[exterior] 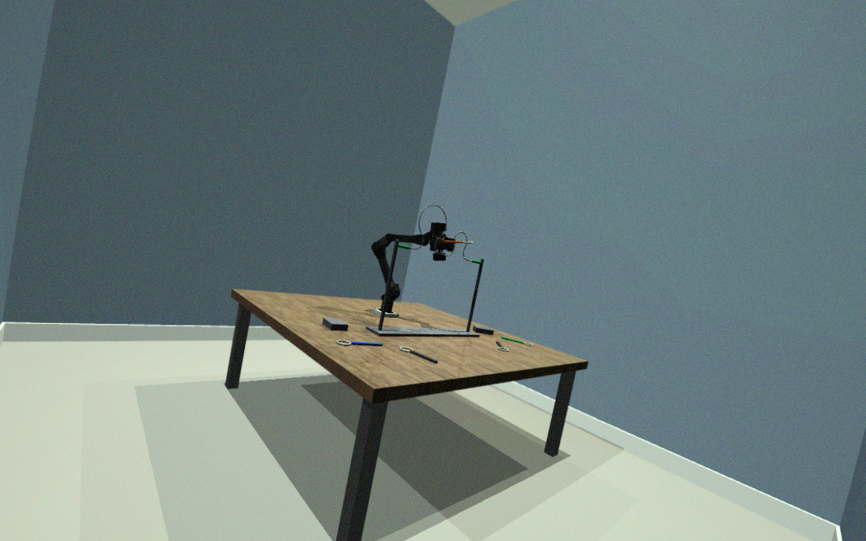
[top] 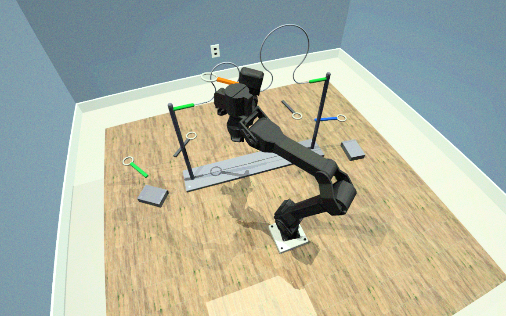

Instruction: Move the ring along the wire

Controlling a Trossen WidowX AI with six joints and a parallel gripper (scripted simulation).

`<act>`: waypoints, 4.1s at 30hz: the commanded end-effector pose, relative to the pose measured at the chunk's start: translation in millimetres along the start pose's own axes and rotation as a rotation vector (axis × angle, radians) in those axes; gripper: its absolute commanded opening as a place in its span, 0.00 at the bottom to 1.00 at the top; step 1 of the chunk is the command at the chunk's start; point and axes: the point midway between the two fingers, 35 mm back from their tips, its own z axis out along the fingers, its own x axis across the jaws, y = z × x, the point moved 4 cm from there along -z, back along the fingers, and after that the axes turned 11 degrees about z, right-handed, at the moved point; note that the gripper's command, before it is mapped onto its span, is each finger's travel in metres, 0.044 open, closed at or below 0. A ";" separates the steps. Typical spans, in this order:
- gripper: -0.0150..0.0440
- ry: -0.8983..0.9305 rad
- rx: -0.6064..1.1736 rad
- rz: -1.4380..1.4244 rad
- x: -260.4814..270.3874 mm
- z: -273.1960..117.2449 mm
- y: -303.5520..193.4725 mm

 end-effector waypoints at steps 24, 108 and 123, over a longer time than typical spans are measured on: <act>0.00 -0.223 -0.091 -0.402 -20.4 1.3 -0.7; 0.00 0.475 0.148 1.007 177.9 -41.9 17.1; 0.00 0.561 0.190 1.187 191.5 -60.1 45.8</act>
